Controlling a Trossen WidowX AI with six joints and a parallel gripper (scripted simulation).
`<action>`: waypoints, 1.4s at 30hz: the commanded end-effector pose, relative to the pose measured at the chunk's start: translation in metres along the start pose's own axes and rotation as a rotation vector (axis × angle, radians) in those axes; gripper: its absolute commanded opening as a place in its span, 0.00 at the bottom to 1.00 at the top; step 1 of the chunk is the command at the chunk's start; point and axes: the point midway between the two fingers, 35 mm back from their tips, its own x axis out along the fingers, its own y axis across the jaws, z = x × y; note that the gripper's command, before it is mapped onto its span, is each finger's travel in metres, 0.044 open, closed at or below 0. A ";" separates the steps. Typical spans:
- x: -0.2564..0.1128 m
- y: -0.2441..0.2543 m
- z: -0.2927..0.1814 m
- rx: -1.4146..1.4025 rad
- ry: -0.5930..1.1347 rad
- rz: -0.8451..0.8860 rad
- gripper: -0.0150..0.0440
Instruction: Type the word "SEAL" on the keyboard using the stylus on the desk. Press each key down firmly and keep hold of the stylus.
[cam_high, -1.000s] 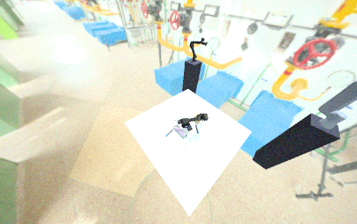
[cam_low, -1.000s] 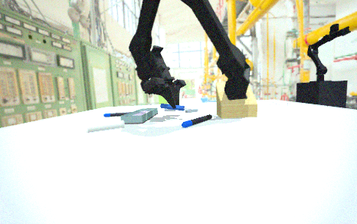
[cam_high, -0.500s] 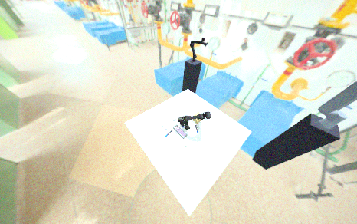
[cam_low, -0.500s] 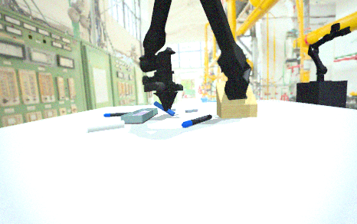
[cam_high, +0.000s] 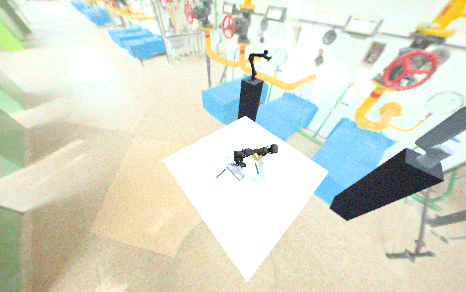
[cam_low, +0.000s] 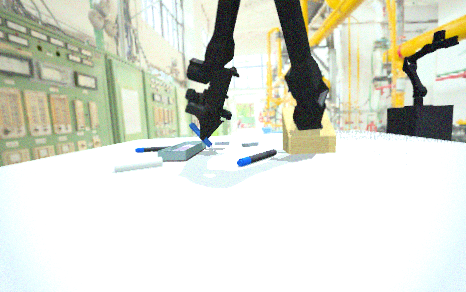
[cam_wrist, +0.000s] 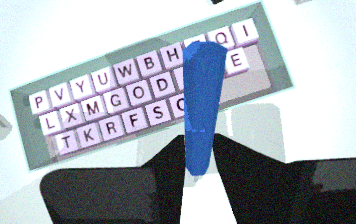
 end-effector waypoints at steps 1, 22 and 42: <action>0.001 0.000 0.001 -0.020 -0.081 0.017 0.25; -0.045 0.016 0.030 -0.178 -0.547 0.107 0.25; -0.052 0.027 0.028 -0.240 -0.678 0.139 0.25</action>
